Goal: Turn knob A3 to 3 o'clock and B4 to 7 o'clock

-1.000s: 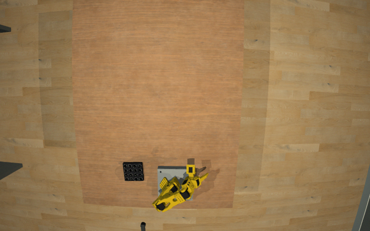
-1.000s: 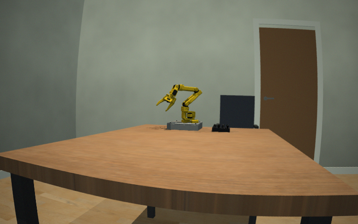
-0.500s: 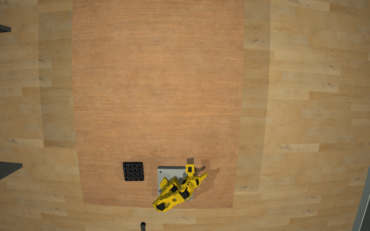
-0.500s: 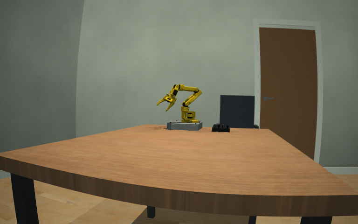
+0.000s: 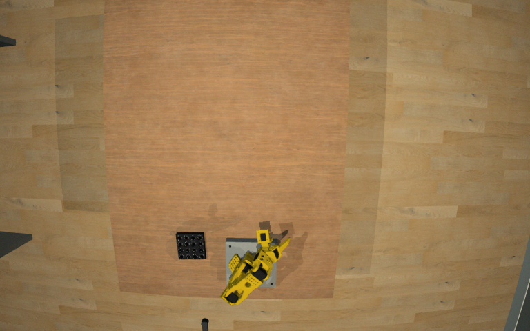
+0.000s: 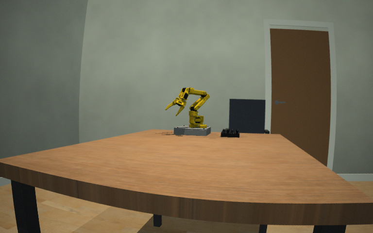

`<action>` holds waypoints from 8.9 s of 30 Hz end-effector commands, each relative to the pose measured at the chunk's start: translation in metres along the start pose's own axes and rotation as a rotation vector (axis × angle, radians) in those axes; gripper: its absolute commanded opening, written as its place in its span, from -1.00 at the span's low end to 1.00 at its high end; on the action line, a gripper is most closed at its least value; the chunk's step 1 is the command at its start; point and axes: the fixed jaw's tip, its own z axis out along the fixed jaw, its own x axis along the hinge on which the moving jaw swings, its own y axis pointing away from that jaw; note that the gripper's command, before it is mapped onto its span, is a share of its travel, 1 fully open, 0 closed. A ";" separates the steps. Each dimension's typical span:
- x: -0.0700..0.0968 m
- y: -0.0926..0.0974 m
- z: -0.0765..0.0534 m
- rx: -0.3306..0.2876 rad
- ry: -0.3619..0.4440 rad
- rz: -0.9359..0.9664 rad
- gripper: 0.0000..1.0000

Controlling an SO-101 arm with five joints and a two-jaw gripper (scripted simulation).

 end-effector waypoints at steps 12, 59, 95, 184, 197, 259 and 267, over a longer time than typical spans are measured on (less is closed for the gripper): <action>-0.055 0.057 -0.008 -0.141 -0.161 -0.207 -0.20; -0.010 0.257 -0.106 -0.672 -0.411 -0.935 -0.20; -0.002 0.260 -0.109 -0.690 -0.408 -0.965 -0.20; -0.026 0.305 -0.117 -0.681 -0.385 -0.973 -0.20; -0.028 0.310 -0.117 -0.681 -0.385 -0.973 -0.20; -0.033 0.312 -0.122 -0.692 -0.401 -0.954 -0.20; -0.033 0.312 -0.122 -0.692 -0.401 -0.954 -0.20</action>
